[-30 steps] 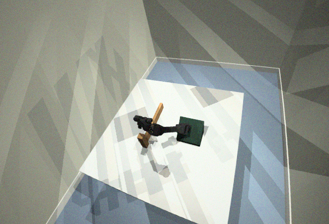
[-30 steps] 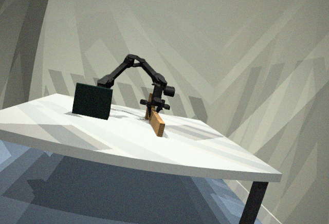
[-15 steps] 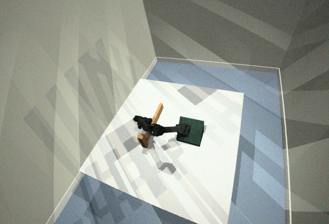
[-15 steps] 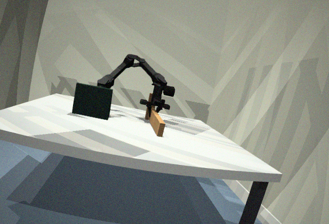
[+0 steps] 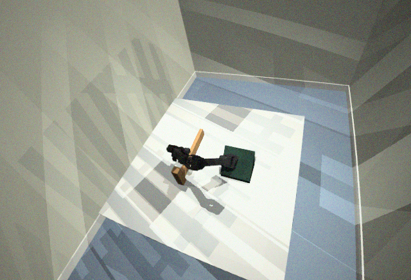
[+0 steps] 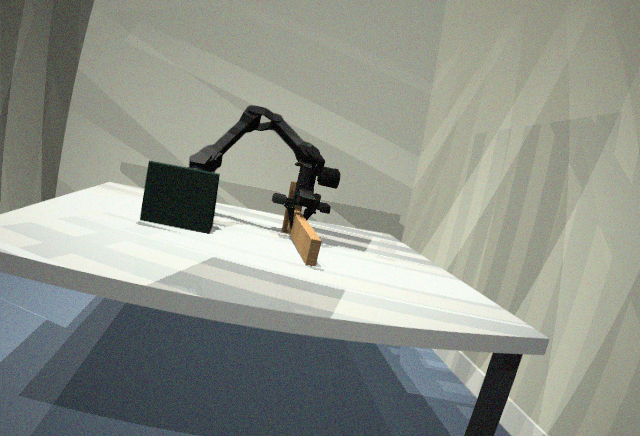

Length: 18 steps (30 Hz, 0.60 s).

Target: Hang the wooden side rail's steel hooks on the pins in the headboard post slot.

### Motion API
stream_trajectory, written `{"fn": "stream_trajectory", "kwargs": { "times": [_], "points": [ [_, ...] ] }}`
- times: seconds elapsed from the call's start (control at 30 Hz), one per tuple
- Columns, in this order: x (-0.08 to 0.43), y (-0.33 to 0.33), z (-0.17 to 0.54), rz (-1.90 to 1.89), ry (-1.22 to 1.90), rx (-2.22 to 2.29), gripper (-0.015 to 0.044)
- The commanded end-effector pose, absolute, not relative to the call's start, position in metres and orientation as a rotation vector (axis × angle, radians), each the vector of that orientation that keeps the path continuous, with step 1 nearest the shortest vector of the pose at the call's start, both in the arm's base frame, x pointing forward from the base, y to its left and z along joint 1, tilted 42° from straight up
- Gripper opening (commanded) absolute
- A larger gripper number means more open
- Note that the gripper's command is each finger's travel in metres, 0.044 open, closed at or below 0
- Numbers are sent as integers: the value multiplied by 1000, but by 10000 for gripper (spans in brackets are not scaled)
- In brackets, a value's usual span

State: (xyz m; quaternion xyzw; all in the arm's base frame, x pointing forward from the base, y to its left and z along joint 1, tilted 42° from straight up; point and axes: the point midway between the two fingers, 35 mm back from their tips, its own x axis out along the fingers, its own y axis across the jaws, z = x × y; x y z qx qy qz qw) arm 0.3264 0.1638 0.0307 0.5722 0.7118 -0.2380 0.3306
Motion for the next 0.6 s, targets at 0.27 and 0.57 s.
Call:
{"fn": "stream_trajectory", "kwargs": {
  "times": [0.27, 0.57],
  "points": [
    [330, 163, 38, -607, 1847, 1506, 0],
    [329, 164, 38, -607, 1847, 1506, 0]
  ]
}}
